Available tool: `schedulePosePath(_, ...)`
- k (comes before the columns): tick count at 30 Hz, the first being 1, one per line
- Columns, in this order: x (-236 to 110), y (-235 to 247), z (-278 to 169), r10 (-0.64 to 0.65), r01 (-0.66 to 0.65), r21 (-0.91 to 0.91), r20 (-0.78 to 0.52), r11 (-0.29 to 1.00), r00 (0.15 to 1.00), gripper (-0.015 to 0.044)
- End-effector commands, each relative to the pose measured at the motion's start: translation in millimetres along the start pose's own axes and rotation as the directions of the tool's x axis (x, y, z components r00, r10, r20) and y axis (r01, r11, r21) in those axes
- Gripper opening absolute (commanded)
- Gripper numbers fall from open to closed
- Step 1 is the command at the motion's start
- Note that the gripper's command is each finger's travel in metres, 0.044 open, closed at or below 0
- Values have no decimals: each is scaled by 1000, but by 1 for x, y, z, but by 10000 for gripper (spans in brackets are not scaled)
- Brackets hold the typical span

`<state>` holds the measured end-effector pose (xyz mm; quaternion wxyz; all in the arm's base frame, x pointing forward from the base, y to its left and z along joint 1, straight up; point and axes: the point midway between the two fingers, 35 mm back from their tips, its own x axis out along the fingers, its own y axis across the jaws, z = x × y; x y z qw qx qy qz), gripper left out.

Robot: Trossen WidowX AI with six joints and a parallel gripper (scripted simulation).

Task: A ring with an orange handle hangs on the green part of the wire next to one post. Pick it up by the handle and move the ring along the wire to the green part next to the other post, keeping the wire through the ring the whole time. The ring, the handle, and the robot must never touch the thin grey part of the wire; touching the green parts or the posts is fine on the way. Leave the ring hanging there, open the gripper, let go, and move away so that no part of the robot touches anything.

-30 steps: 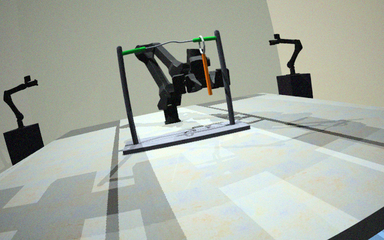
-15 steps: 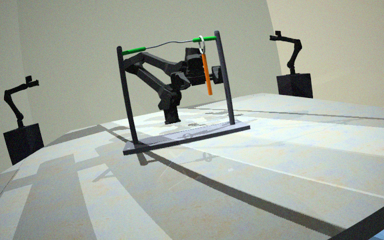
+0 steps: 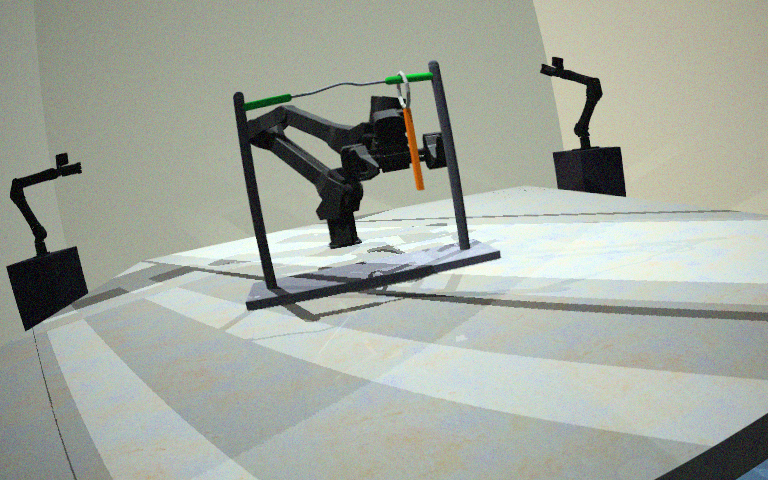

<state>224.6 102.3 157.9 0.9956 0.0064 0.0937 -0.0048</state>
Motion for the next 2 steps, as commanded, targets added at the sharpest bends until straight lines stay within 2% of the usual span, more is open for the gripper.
schedulePosePath(1,0,-1,0,-6,6,2,0,1000,1000,440)
schedulePosePath(2,0,-1,0,-6,6,2,0,1000,1000,440)
